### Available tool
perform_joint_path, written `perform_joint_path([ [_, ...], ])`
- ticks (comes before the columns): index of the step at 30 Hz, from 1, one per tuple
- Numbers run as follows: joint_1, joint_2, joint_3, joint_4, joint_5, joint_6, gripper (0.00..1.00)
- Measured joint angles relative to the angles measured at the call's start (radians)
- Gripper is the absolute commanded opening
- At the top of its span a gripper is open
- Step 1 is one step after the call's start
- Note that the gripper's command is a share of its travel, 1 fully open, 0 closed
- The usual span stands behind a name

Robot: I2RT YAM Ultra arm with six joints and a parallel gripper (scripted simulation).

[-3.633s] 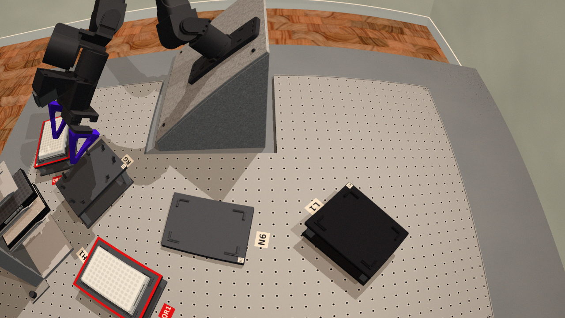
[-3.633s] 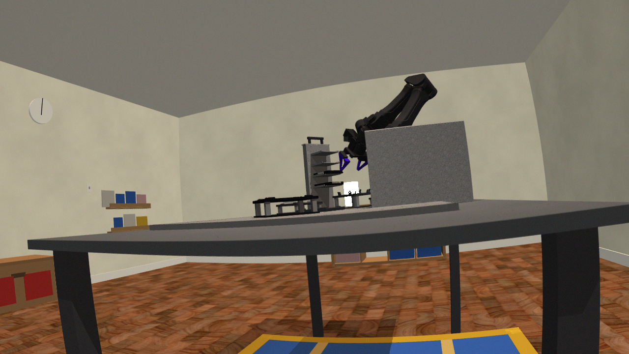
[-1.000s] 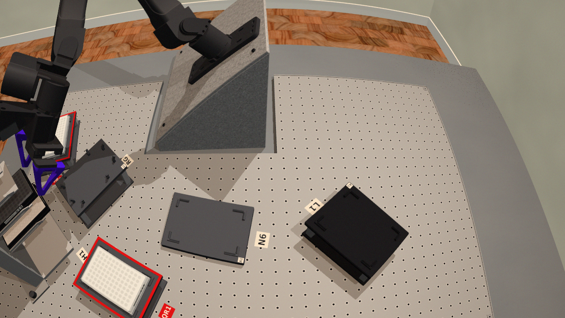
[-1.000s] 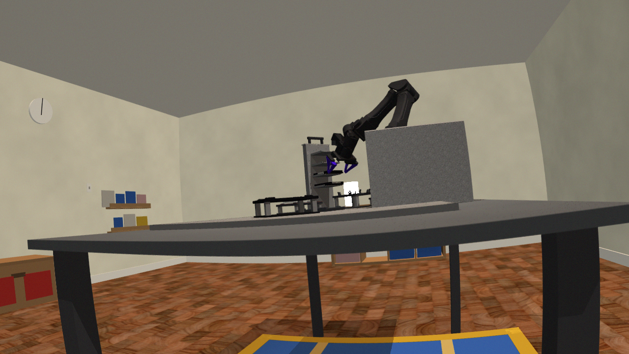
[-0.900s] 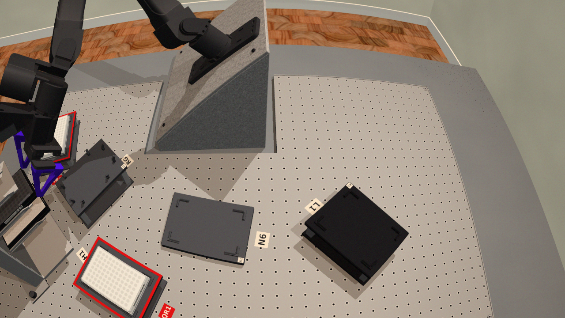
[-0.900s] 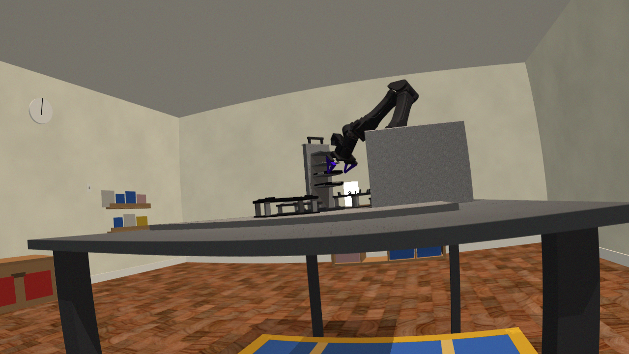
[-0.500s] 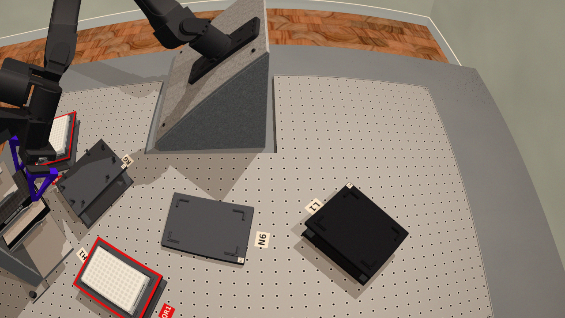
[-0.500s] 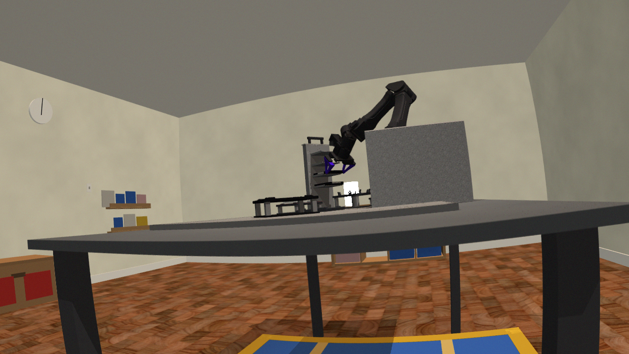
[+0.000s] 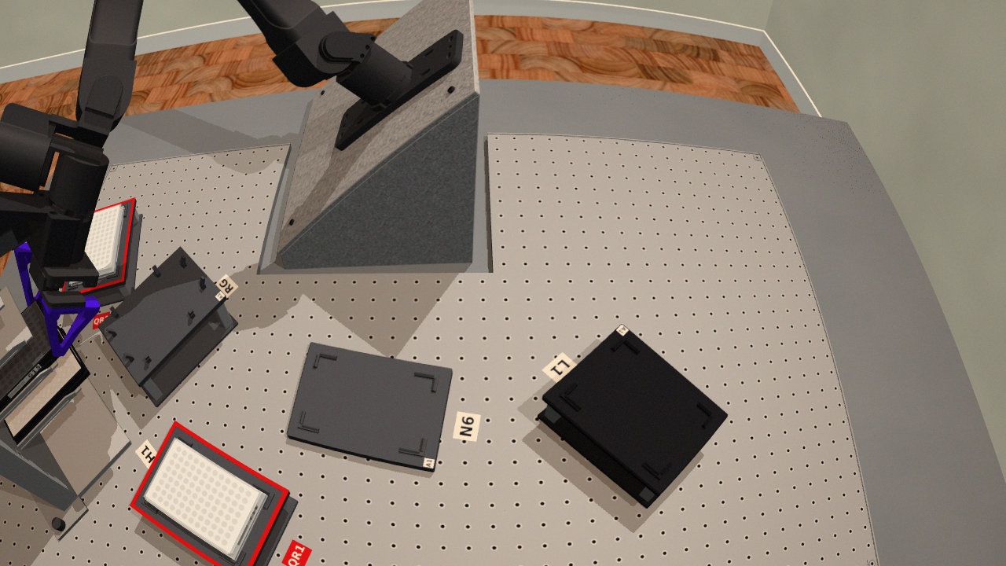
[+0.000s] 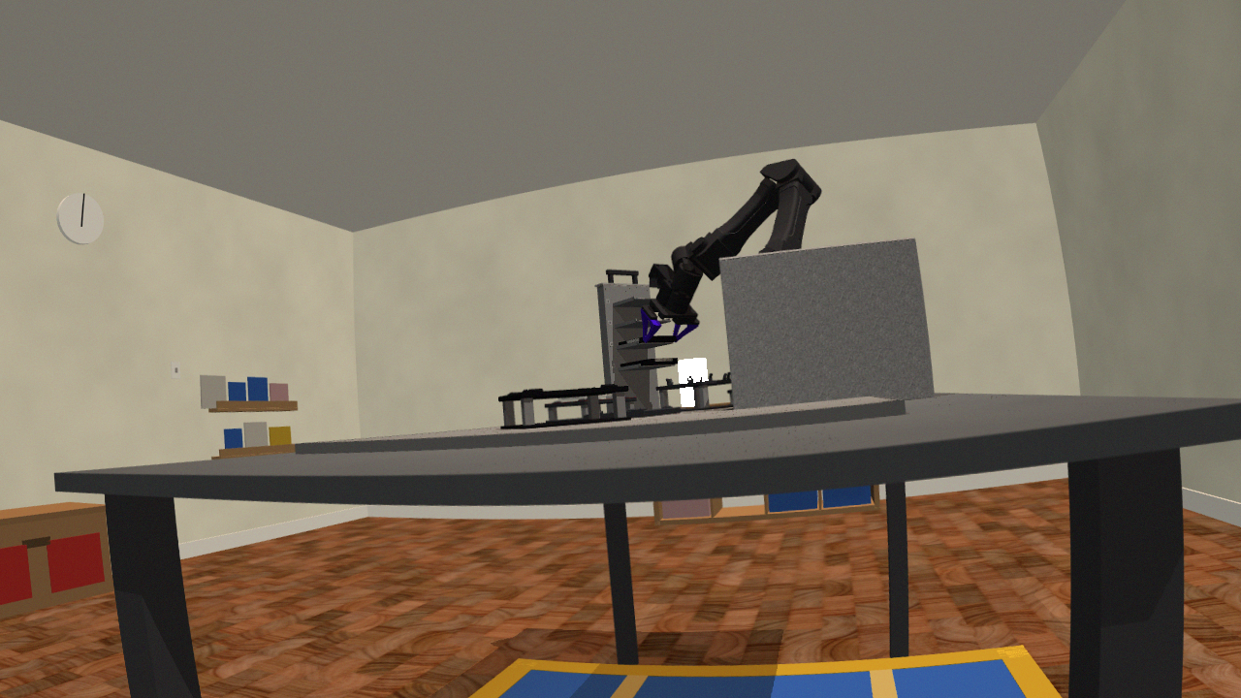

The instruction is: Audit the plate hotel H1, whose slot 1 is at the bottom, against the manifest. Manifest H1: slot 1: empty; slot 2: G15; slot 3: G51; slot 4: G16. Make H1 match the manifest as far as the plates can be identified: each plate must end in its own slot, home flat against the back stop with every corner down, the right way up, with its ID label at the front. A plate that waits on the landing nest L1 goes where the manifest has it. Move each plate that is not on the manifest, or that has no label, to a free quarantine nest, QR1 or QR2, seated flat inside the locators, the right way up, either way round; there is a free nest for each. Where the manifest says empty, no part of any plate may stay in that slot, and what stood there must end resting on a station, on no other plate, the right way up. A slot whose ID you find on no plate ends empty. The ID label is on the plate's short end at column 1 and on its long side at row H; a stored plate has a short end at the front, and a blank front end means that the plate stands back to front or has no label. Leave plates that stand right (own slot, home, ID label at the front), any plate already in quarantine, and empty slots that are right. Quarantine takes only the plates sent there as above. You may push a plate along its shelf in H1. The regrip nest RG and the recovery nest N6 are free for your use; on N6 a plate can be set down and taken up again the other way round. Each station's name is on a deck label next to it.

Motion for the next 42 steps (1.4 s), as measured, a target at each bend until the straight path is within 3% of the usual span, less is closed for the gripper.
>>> perform_joint_path([
  [17, 0.000, -0.003, -0.004, 0.000, 0.000, 0.000, 0.86],
  [42, 0.003, -0.108, -0.125, 0.012, 0.002, 0.000, 0.86],
])
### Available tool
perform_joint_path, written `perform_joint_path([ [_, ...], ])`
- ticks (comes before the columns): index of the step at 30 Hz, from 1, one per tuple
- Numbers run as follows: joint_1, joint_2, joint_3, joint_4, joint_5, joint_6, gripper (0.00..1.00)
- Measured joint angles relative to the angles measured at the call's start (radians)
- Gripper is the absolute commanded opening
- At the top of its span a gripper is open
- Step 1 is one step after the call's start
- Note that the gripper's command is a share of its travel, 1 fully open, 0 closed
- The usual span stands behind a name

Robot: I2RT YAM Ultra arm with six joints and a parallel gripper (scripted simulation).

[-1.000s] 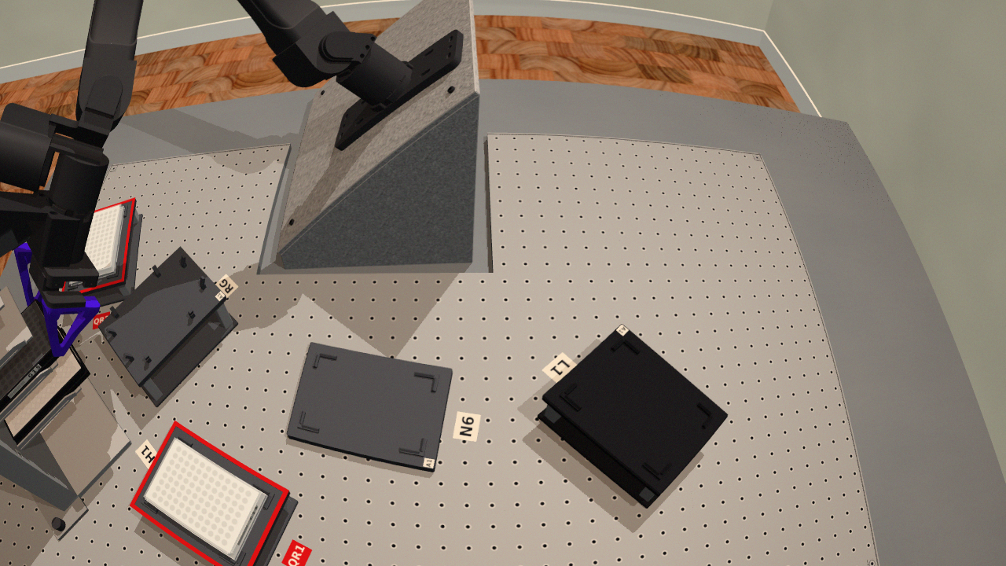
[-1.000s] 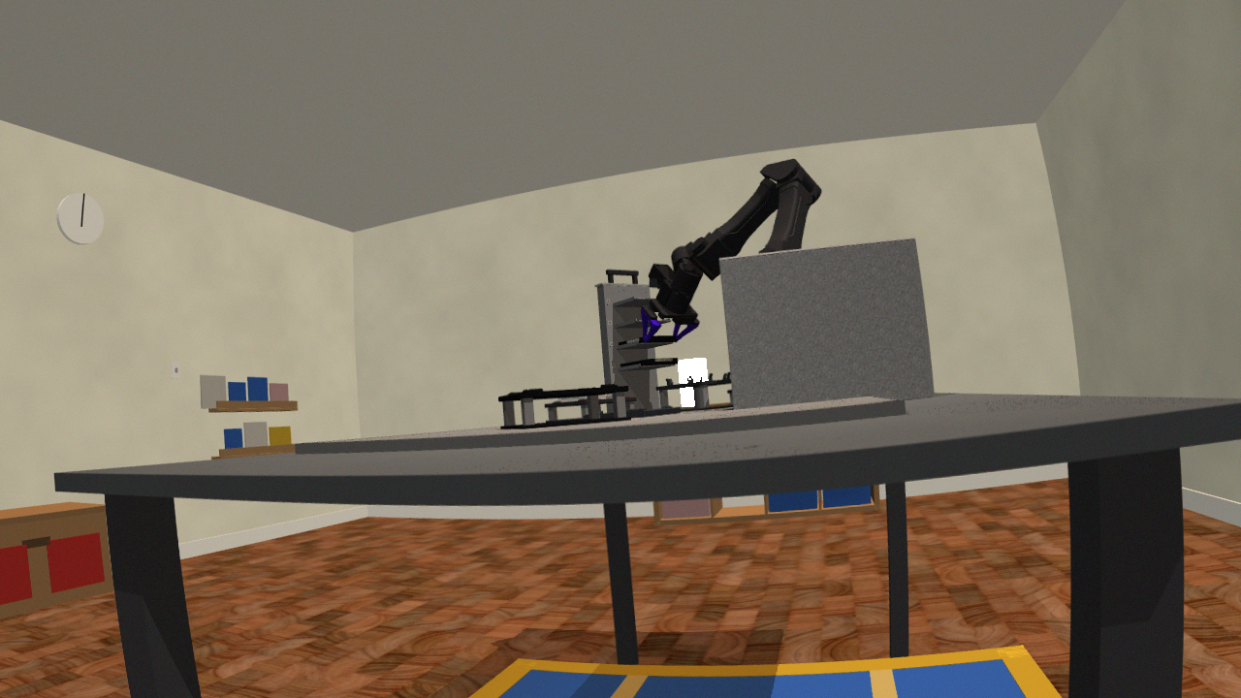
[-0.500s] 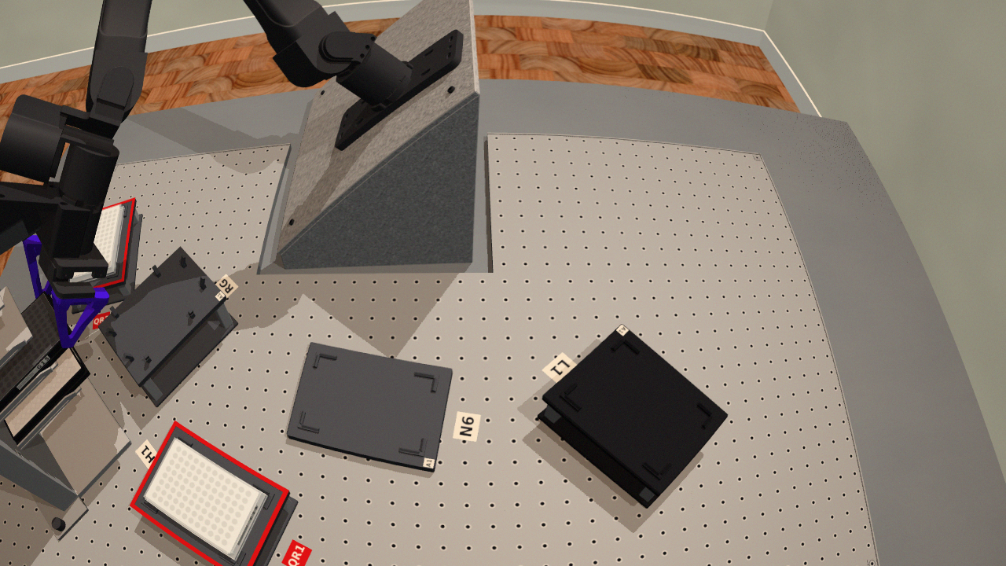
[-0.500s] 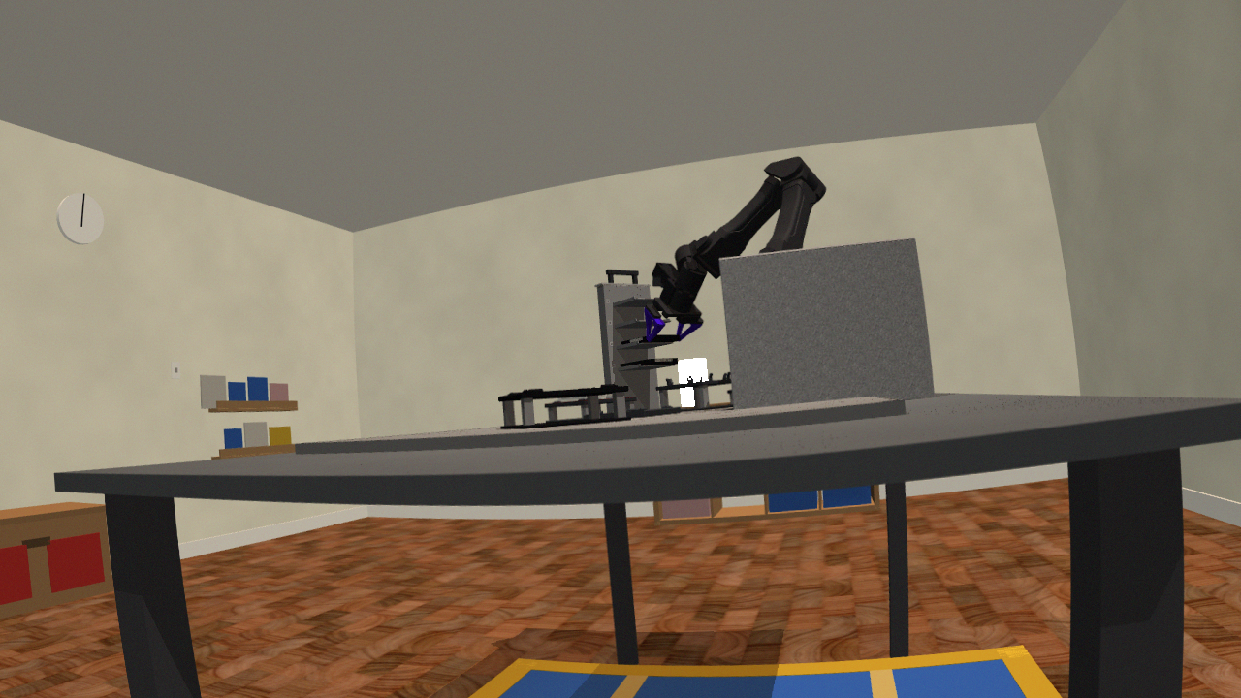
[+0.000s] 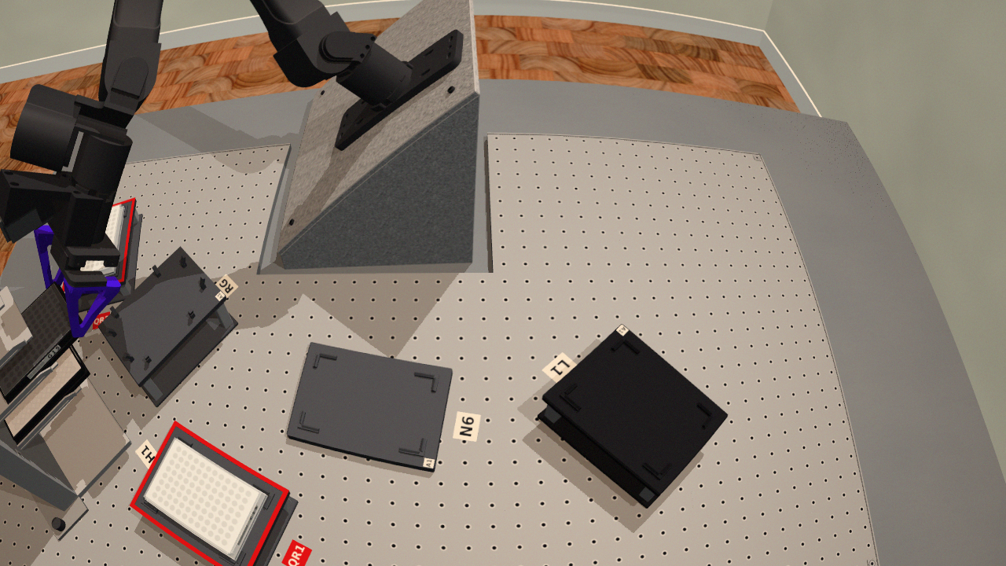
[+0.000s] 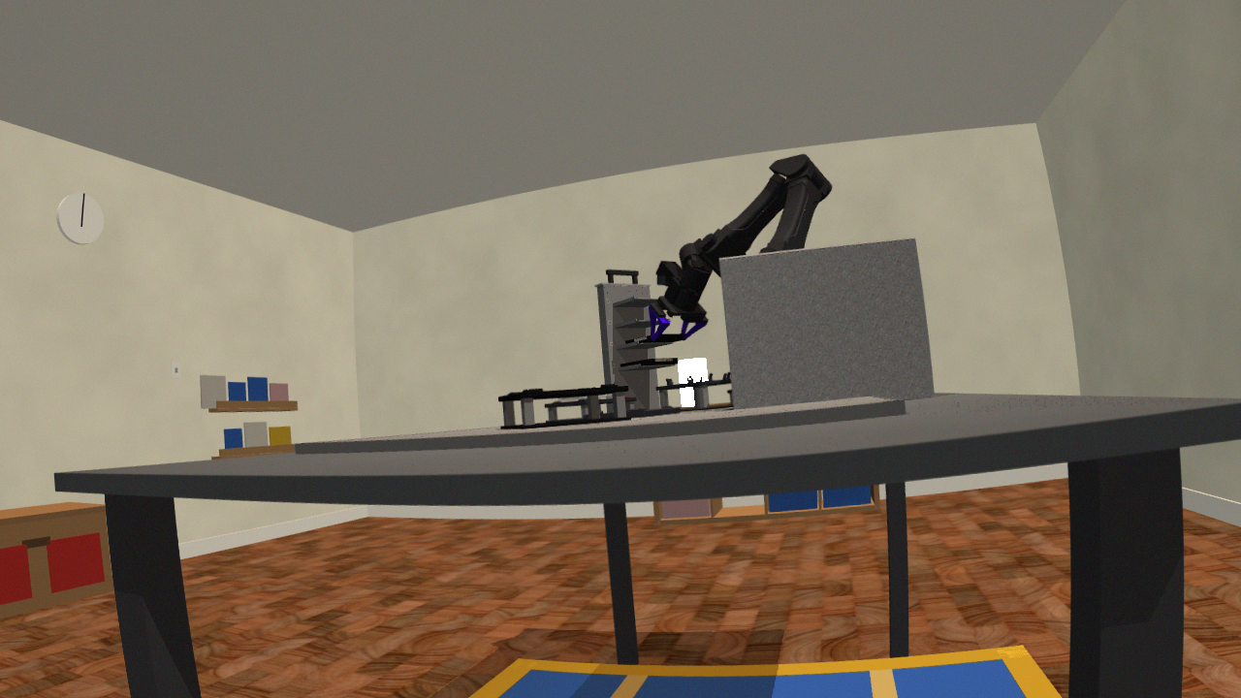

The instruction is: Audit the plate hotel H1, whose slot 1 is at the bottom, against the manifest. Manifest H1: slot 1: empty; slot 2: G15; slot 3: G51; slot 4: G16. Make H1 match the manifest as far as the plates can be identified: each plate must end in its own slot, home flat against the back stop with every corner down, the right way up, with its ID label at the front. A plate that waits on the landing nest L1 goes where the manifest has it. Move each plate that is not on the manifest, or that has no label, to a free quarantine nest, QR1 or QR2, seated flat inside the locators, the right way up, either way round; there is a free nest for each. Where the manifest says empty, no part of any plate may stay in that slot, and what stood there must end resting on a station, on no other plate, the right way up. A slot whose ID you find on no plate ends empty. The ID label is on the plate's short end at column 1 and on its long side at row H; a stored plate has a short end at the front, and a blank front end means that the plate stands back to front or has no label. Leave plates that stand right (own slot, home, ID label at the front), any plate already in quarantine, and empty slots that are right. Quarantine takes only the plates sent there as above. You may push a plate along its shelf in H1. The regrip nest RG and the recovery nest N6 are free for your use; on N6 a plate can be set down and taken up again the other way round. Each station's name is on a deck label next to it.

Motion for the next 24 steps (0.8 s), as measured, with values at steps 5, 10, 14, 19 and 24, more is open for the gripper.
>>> perform_joint_path([
  [5, 0.001, -0.023, -0.025, 0.001, 0.001, 0.000, 0.86],
  [10, 0.002, -0.038, -0.041, 0.002, 0.002, 0.000, 0.86],
  [14, 0.003, -0.058, -0.062, 0.002, 0.003, 0.001, 0.86],
  [19, 0.004, -0.084, -0.087, 0.002, 0.004, 0.001, 0.86],
  [24, 0.005, -0.101, -0.105, 0.002, 0.005, 0.001, 0.86],
])
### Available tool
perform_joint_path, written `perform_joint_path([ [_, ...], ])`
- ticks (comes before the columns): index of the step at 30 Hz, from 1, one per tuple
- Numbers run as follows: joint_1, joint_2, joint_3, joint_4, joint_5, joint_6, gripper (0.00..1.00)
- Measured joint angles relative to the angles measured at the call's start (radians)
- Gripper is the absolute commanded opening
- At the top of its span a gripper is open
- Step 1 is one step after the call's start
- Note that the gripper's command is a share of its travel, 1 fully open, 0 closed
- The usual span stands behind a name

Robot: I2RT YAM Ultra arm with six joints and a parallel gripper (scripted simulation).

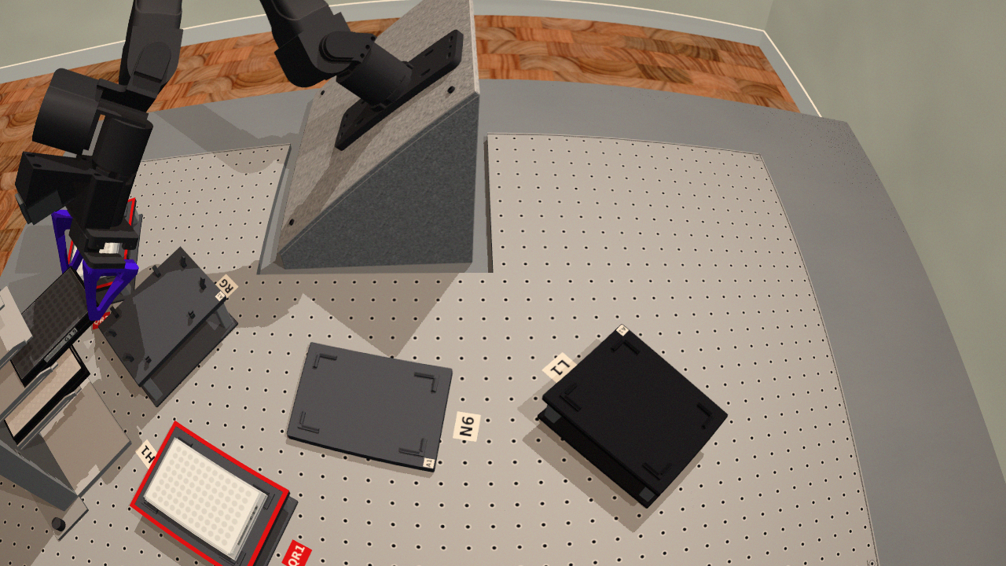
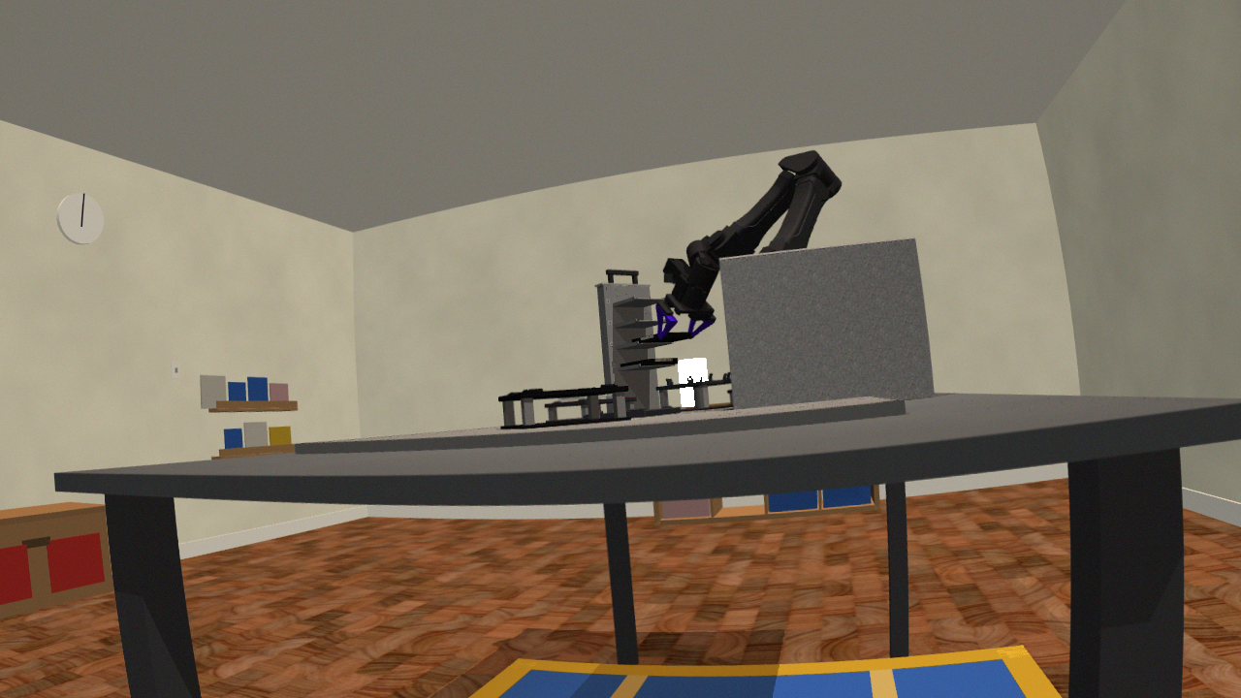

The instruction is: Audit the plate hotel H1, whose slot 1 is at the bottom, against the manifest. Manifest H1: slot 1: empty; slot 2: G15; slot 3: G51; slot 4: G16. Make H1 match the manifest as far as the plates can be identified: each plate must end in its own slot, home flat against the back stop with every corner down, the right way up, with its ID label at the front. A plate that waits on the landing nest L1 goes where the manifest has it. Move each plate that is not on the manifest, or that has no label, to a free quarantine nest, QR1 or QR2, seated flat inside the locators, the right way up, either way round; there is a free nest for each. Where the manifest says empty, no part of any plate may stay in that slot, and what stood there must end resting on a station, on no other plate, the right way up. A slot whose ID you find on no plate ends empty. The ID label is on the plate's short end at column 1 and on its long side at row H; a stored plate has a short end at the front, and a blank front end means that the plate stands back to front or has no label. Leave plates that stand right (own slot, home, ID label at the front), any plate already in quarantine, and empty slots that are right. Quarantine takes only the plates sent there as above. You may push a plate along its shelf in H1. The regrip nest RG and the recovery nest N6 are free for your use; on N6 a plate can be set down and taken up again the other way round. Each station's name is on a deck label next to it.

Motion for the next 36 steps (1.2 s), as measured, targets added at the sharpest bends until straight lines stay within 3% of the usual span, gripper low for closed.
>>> perform_joint_path([
  [36, 0.011, -0.175, -0.150, -0.027, 0.009, 0.002, 0.86],
])
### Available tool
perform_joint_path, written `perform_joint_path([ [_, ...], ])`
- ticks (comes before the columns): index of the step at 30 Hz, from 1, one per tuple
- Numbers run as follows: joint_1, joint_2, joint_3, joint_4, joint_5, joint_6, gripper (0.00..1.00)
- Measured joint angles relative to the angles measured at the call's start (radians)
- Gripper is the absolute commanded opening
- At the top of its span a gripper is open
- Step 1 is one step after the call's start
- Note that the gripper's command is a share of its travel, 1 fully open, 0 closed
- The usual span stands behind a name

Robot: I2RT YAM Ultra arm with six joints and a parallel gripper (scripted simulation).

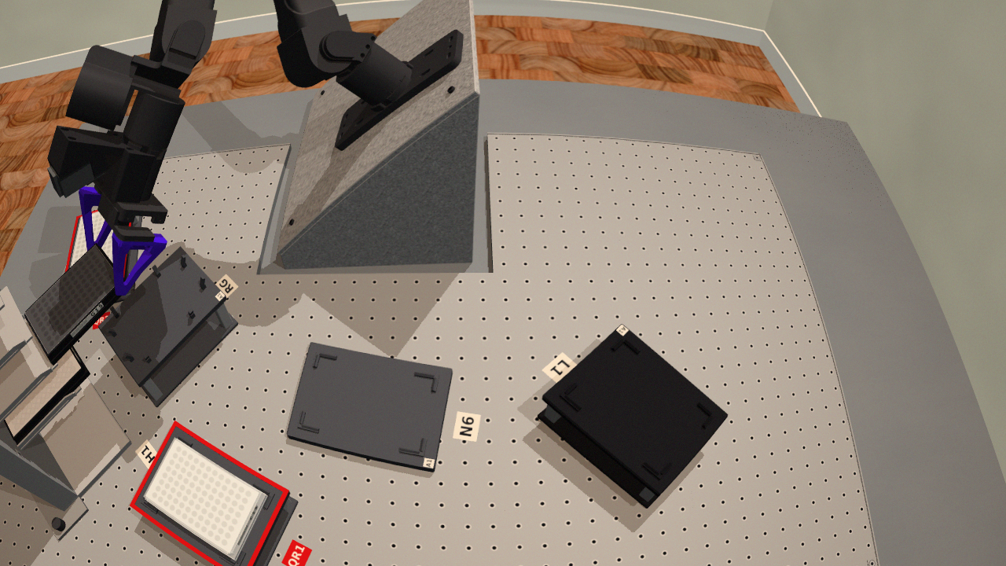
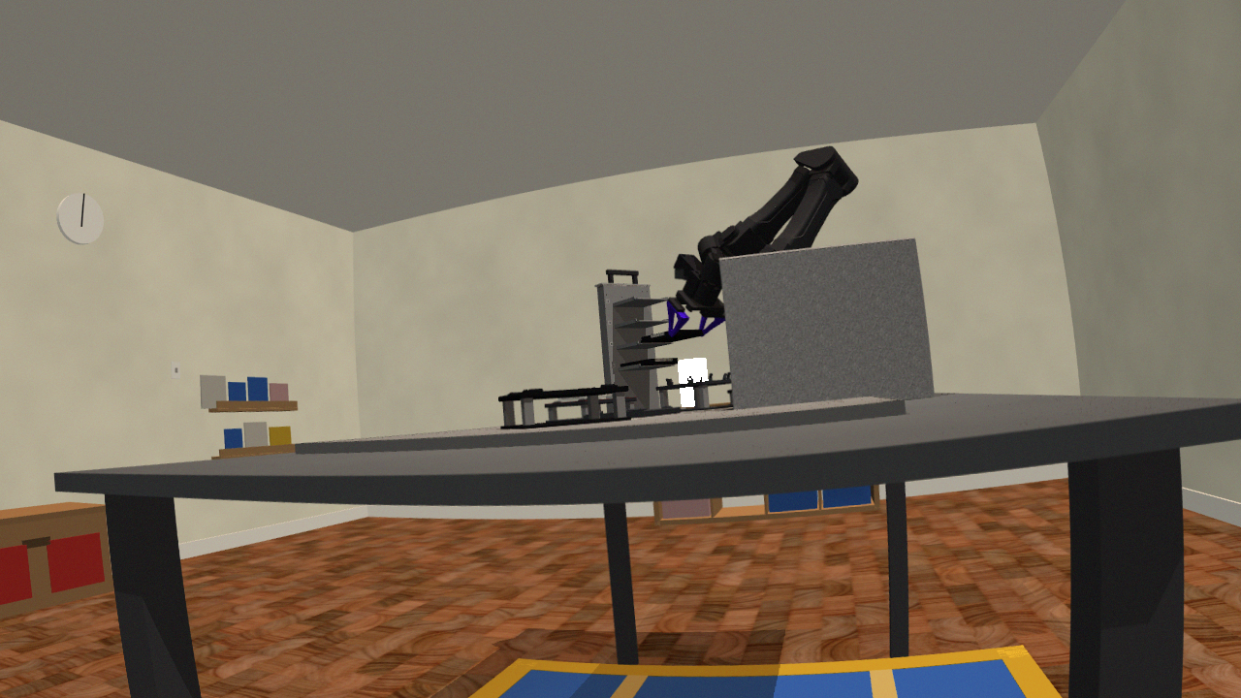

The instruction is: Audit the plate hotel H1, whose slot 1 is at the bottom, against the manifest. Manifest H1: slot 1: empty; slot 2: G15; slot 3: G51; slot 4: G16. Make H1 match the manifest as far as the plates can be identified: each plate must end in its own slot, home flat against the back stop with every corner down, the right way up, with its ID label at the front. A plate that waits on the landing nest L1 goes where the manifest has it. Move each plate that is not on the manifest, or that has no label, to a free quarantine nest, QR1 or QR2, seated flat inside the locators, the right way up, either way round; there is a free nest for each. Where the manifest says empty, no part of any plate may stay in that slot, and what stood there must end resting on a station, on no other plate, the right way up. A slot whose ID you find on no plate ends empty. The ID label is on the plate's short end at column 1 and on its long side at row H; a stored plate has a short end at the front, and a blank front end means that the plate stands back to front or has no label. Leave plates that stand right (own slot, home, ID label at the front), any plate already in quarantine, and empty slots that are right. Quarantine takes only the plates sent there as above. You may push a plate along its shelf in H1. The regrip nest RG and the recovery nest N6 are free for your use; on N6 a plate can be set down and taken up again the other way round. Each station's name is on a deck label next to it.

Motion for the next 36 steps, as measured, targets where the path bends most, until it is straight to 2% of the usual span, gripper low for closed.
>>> perform_joint_path([
  [36, -0.001, -0.208, -0.141, -0.074, 0.007, 0.002, 0.86],
])
